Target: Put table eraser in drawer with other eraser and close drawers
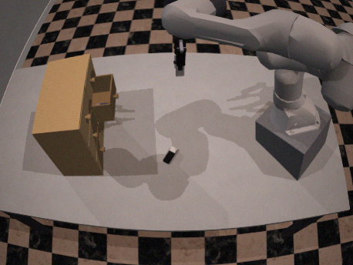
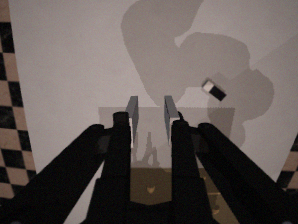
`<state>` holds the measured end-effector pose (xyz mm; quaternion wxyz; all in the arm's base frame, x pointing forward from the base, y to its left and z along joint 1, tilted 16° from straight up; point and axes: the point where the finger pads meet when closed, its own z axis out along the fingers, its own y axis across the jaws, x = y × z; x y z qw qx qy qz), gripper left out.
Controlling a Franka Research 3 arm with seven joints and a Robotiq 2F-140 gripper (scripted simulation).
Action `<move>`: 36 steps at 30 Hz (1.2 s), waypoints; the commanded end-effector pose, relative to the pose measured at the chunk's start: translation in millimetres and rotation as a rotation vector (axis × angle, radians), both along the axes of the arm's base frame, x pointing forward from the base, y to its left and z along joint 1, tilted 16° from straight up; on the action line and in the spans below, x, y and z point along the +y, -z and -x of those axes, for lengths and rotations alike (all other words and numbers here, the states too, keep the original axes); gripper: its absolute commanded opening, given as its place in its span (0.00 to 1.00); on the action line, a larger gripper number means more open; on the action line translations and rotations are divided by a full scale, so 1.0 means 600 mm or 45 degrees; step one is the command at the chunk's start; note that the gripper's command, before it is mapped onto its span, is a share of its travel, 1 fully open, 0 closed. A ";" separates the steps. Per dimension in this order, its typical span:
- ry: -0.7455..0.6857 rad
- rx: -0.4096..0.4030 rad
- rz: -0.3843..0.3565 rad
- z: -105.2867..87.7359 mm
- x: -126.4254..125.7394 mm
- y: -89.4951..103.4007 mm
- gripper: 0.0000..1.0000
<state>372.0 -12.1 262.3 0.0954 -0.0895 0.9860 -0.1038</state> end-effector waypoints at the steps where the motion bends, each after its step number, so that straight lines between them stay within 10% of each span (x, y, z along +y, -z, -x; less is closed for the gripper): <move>1: 0.022 0.005 -0.002 0.002 0.000 0.002 0.20; 15: 0.022 0.005 -0.002 0.002 0.000 0.002 0.20; 16: 0.011 0.002 -0.005 0.001 0.001 0.001 1.00; 36: 0.011 0.002 -0.005 0.001 0.001 0.001 1.00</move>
